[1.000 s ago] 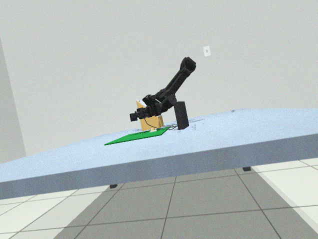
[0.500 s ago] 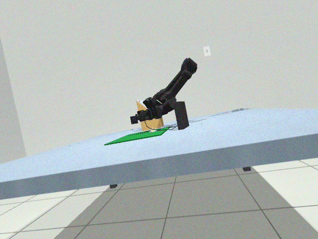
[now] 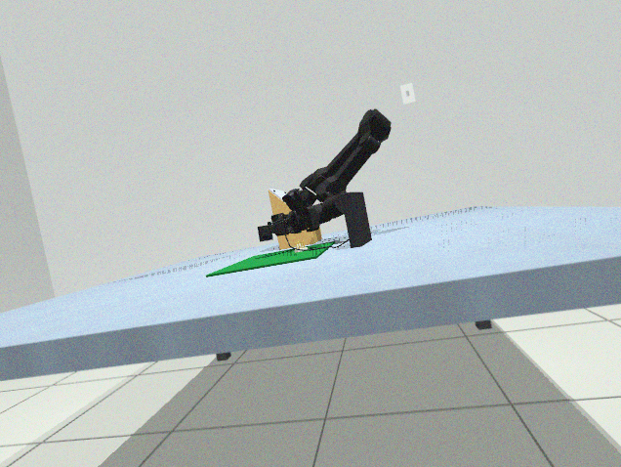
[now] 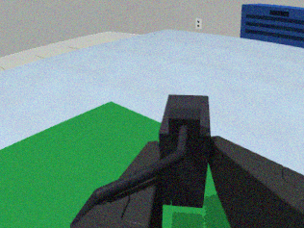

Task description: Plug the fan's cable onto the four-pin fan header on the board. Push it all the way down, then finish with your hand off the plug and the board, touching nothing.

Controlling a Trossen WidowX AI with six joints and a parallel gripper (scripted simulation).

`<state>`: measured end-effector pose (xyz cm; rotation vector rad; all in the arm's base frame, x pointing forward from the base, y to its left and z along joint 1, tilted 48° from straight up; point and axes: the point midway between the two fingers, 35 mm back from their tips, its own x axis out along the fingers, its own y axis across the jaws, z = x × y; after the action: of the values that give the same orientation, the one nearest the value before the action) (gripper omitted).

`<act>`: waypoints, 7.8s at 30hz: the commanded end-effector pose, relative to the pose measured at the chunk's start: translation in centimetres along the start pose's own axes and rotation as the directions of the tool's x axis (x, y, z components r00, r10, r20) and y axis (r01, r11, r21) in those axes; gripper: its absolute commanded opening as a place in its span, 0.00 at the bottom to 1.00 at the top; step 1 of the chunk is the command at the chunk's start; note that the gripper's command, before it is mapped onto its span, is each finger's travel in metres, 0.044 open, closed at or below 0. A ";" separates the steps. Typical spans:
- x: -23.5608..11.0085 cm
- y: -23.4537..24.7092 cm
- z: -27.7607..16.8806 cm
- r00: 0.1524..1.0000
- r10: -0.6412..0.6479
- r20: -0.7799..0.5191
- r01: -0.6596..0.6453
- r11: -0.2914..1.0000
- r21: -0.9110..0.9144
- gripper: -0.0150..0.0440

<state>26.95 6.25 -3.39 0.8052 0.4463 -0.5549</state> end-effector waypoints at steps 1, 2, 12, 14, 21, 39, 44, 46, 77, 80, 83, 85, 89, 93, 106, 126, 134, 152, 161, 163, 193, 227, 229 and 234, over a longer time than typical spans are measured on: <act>0.1 0.1 -0.3 1.000 0.001 0.007 -0.001 1.000 0.006 0.25; 0.1 0.1 -0.4 1.000 0.001 0.007 -0.001 1.000 0.006 0.25; 0.2 0.1 -1.3 1.000 0.001 0.007 -0.001 1.000 0.006 0.25; 0.2 0.1 -1.5 1.000 0.001 0.007 -0.001 1.000 0.006 0.25; 0.3 0.1 -2.1 1.000 0.001 0.007 -0.001 1.000 0.006 0.25; 0.4 0.1 -3.7 1.000 0.000 0.007 0.000 1.000 0.006 0.25; 0.4 0.1 -4.2 1.000 0.000 0.007 0.000 1.000 0.006 0.25; 0.3 0.0 -3.9 1.000 0.001 0.000 -0.001 1.000 0.002 0.25; 0.3 0.0 -3.9 1.000 0.001 0.000 -0.001 1.000 0.002 0.25; 0.3 0.0 -3.9 1.000 0.001 0.000 -0.001 1.000 0.002 0.25; 0.3 0.0 -3.9 1.000 0.001 0.000 -0.001 1.000 0.002 0.25; 0.3 0.0 -3.9 1.000 0.001 0.000 -0.001 1.000 0.002 0.25; 0.3 0.0 -3.9 1.000 0.001 0.000 -0.001 1.000 0.002 0.25; 0.3 0.0 -4.0 1.000 0.001 0.000 -0.001 1.000 0.003 0.43; 0.3 0.0 -4.0 1.000 0.001 0.000 -0.001 1.000 0.003 0.49; -1.2 0.5 -3.4 1.000 -0.003 -0.004 0.003 1.000 0.004 0.49; -3.6 0.9 -2.4 1.000 -0.006 -0.006 0.006 1.000 0.006 0.49; -8.5 0.3 0.7 1.000 -0.001 -0.003 0.001 1.000 0.005 0.49; -8.7 -0.3 1.0 0.998 -0.057 -0.025 0.055 0.997 -0.050 0.71; -8.4 -0.5 1.0 0.995 -0.090 -0.039 0.086 0.993 -0.081 0.80; -6.2 -3.5 0.8 0.800 -0.513 -0.311 0.349 0.819 -0.455 1.00; -6.6 -3.9 1.8 0.373 -0.581 -0.723 0.206 0.812 -0.546 1.00; -6.6 -3.8 1.9 0.349 -0.566 -0.747 0.192 0.823 -0.535 1.00; -6.7 -3.4 2.3 0.291 -0.520 -0.803 0.156 0.854 -0.497 1.00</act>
<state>19.74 4.52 -0.39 0.5759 1.7842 -0.3884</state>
